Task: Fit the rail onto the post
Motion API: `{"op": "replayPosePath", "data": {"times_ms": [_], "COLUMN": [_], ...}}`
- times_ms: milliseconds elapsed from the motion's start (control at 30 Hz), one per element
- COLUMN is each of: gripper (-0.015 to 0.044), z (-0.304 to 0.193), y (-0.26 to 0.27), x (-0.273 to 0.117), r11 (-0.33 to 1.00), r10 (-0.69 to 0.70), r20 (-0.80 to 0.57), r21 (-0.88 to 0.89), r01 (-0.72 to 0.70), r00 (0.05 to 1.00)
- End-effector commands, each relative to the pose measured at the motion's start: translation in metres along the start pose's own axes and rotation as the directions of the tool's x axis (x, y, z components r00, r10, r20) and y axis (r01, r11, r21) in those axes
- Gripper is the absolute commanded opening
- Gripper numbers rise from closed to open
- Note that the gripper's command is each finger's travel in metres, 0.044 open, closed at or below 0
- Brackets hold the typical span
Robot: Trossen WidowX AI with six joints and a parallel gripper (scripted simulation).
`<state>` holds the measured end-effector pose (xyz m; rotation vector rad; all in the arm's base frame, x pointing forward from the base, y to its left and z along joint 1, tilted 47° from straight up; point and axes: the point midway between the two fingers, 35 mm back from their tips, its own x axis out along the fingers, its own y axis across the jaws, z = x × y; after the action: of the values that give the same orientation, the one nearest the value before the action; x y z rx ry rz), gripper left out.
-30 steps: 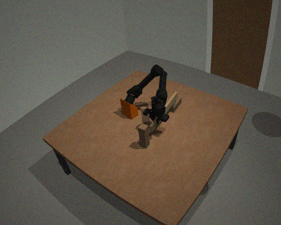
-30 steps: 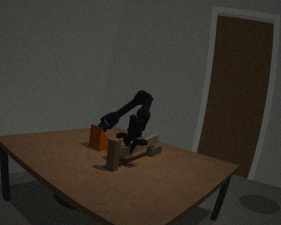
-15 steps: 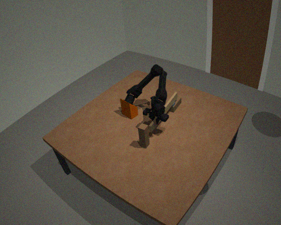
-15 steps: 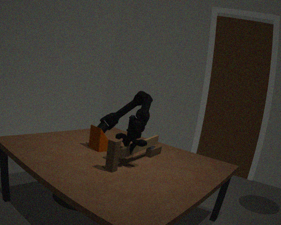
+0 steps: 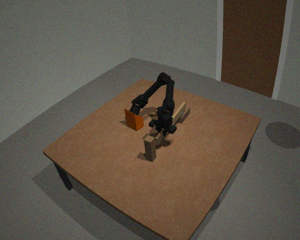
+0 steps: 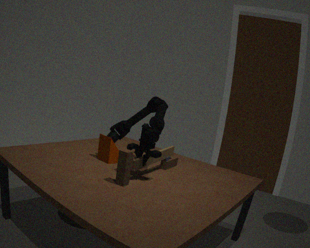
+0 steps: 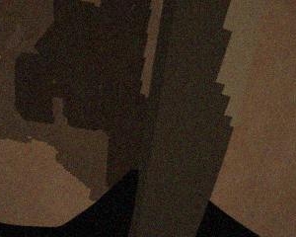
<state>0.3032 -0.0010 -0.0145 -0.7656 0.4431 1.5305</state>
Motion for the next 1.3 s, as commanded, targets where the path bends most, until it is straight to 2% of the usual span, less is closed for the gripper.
{"op": "replayPosePath", "data": {"times_ms": [0, 1267], "gripper": [0.0, 0.0], "z": [0.001, -0.01], "y": [0.0, -0.001], "x": [0.0, -0.001], "r11": [1.0, 1.0], "r10": [-0.005, -0.005], "r20": [0.007, 0.006], "r21": [0.004, 0.004], "r01": [0.005, 0.005], "r00": [1.0, 1.0]}}
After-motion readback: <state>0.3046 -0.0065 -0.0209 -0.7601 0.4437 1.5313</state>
